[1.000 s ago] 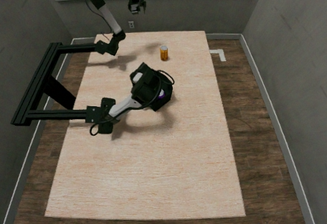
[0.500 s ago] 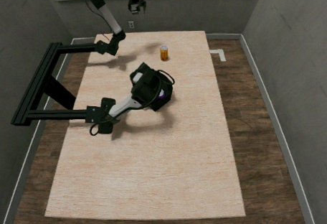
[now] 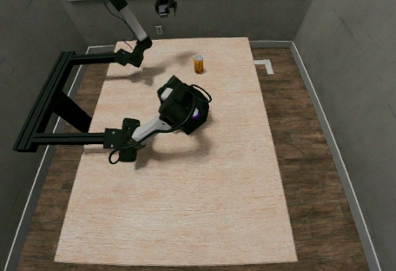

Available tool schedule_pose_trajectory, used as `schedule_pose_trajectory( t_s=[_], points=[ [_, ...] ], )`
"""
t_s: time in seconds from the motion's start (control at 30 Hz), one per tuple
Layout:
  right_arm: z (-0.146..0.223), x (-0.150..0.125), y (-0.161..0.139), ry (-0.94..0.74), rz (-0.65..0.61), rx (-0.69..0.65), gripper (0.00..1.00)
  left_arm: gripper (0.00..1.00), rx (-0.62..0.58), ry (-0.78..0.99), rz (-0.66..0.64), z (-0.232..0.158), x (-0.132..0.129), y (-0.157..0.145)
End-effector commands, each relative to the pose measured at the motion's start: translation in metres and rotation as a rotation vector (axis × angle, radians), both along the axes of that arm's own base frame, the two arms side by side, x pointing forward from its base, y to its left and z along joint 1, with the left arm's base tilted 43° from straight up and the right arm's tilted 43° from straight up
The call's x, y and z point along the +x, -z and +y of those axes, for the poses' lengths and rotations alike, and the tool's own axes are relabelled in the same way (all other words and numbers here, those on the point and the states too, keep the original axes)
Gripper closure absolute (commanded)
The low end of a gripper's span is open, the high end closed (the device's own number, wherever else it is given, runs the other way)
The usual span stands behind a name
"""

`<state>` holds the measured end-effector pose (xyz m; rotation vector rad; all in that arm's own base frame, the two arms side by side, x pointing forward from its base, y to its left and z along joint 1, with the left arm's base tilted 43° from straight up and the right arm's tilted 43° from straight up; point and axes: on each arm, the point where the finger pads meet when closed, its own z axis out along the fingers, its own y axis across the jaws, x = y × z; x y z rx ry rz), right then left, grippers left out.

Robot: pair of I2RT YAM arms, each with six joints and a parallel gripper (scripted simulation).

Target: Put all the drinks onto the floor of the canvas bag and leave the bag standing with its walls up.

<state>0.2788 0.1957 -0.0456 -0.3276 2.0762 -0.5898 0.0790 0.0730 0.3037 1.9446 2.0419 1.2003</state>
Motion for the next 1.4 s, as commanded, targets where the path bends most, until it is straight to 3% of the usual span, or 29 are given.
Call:
schedule_pose_trajectory(
  t_s=[0.0,1.37],
  points=[
    [0.011,0.001,-0.009,-0.016,-0.028,0.031,0.14,0.14,0.007,-0.003,-0.016,-0.003,-0.004,-0.005],
    [0.062,-0.066,-0.097,0.0,-0.004,0.022,0.14,0.14,0.007,-0.003,-0.016,-0.003,-0.004,-0.005]
  ],
)
